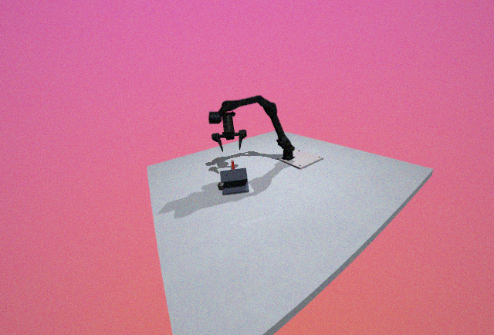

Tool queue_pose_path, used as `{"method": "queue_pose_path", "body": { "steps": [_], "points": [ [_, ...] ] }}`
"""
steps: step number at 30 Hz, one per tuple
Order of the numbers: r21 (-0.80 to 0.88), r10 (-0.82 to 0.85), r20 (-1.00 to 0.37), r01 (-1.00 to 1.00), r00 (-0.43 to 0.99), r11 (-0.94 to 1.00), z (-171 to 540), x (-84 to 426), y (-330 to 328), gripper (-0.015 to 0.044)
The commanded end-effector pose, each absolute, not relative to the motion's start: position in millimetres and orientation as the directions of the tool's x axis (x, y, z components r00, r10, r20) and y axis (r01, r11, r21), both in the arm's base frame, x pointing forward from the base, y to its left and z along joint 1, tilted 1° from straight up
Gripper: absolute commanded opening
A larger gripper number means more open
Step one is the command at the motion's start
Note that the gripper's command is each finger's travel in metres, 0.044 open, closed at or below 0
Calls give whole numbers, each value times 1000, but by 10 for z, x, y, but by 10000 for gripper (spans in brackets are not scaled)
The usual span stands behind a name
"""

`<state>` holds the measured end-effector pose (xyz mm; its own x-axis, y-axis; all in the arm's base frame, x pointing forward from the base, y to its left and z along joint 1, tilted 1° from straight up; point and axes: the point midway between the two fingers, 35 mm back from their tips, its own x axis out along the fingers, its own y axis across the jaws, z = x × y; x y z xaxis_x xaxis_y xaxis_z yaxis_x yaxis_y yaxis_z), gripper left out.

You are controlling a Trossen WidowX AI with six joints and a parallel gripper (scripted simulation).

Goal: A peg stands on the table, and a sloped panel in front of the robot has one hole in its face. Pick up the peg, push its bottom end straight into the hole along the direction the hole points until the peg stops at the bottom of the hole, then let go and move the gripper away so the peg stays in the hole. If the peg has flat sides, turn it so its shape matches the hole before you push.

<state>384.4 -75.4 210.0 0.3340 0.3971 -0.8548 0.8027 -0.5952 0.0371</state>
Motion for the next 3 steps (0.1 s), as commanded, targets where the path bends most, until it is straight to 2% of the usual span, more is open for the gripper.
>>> {"method": "queue_pose_path", "body": {
  "steps": [1, 3],
  "points": [
    [44, 399, -851, 805, 340, -592, 2165, 3831, -778, 440],
    [44, 399, -851, 804, 340, -592, 2187, 3820, -789, 440]
  ]
}}
